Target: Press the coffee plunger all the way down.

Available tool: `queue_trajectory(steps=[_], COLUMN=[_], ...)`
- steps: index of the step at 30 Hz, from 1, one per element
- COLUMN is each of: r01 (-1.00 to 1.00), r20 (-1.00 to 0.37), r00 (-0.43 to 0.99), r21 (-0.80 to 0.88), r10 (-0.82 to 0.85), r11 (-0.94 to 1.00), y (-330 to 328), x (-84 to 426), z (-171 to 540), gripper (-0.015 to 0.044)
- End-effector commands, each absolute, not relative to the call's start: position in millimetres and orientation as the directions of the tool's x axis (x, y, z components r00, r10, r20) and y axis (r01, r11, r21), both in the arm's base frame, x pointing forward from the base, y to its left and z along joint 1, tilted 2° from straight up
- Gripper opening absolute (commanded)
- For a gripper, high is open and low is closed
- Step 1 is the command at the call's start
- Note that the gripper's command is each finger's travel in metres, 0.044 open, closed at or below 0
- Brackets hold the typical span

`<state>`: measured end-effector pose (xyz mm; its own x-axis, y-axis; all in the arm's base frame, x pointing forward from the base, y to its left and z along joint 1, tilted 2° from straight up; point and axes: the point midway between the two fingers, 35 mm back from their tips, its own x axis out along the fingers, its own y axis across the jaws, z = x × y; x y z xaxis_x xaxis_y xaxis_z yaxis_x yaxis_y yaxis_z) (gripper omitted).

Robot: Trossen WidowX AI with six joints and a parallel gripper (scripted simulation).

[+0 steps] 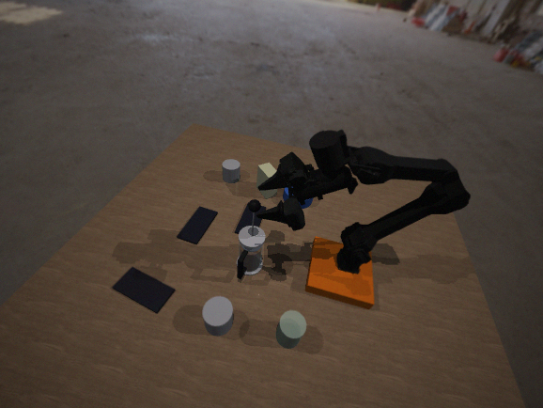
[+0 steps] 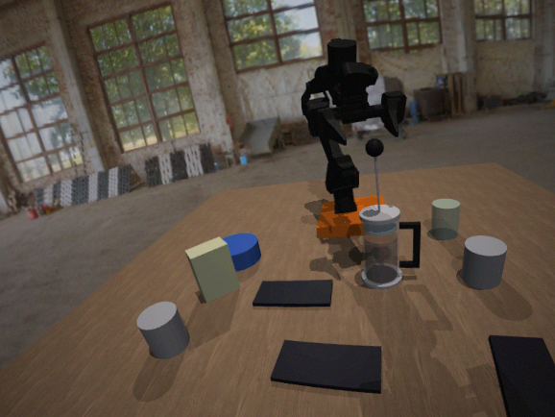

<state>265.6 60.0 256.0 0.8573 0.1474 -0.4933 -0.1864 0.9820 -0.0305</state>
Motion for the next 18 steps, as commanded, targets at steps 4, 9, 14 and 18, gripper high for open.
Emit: queue_trajectory(steps=[4,9,14,18], r01=[-0.191,-0.191,-0.191,-0.191], r20=[-0.503,-0.503,-0.503,-0.503], r00=[0.851,0.852,0.852,0.852], r21=[-0.033,-0.033,-0.033,-0.033], r10=[0.149,0.149,0.149,0.149], r11=[0.981,0.981,0.981,0.981], y=[62.0,62.7,62.7,62.7], x=[274.7,279.3,279.3,279.3], z=[246.6,243.5,243.5,243.5], gripper=[0.0440,0.0440,0.0309,0.0204])
